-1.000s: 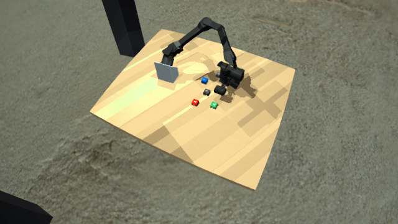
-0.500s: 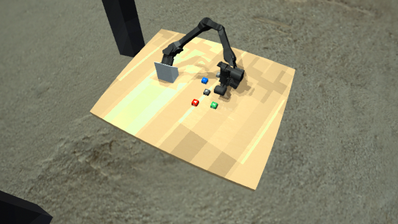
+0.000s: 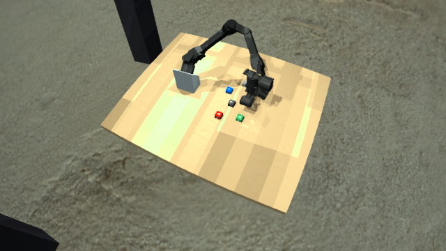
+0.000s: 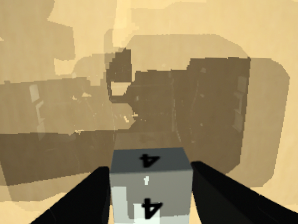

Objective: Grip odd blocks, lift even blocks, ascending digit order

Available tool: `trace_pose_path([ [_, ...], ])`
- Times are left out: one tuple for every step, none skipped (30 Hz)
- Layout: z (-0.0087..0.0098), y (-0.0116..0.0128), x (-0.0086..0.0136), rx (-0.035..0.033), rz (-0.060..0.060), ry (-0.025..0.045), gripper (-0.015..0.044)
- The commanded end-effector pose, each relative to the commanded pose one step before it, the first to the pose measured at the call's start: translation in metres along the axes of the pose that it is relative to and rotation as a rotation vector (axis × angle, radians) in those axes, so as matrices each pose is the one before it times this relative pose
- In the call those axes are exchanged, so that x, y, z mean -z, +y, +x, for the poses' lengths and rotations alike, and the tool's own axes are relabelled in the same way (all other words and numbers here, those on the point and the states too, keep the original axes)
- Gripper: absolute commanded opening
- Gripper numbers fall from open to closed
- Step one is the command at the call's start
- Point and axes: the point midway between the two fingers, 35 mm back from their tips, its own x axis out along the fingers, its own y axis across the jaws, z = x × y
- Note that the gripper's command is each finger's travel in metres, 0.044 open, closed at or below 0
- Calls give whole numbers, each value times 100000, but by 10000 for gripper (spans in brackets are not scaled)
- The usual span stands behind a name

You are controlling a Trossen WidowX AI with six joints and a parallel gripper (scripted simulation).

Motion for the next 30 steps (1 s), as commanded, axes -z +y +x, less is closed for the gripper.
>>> trace_pose_path([
  [96, -32, 41, -438, 503, 131, 120],
  [0, 0, 0, 0, 0, 0, 120],
  [0, 0, 0, 0, 0, 0, 120],
  [0, 0, 0, 0, 0, 0, 120],
  [0, 0, 0, 0, 0, 0, 120],
  [0, 0, 0, 0, 0, 0, 120],
  [0, 0, 0, 0, 0, 0, 120],
  [0, 0, 0, 0, 0, 0, 120],
  [0, 0, 0, 0, 0, 0, 120],
  [0, 0, 0, 0, 0, 0, 120],
  [0, 0, 0, 0, 0, 0, 120],
  [0, 0, 0, 0, 0, 0, 120],
  [0, 0, 0, 0, 0, 0, 120],
  [0, 0, 0, 0, 0, 0, 120],
  [-28, -1, -1, 2, 0, 0, 120],
  [-83, -2, -2, 7, 0, -1, 120],
  [-138, -2, -3, 10, -1, -1, 120],
  [-167, -2, -3, 11, -1, -1, 120],
  [-168, -2, -2, 10, -1, -1, 120],
  [-168, -2, -1, 9, -1, -1, 120],
  [-168, -1, -1, 8, -1, -1, 120],
  [-168, -1, 0, 6, -1, 0, 120],
  [-168, 0, 1, 5, -1, 0, 120],
  [-139, 0, 2, 3, -1, 0, 120],
  [-84, 0, 1, 2, 0, 0, 120],
  [-28, 0, 0, 0, 0, 0, 120],
  [0, 0, 0, 0, 0, 0, 120],
  [0, 0, 0, 0, 0, 0, 120],
  [0, 0, 0, 0, 0, 0, 120],
  [0, 0, 0, 0, 0, 0, 120],
])
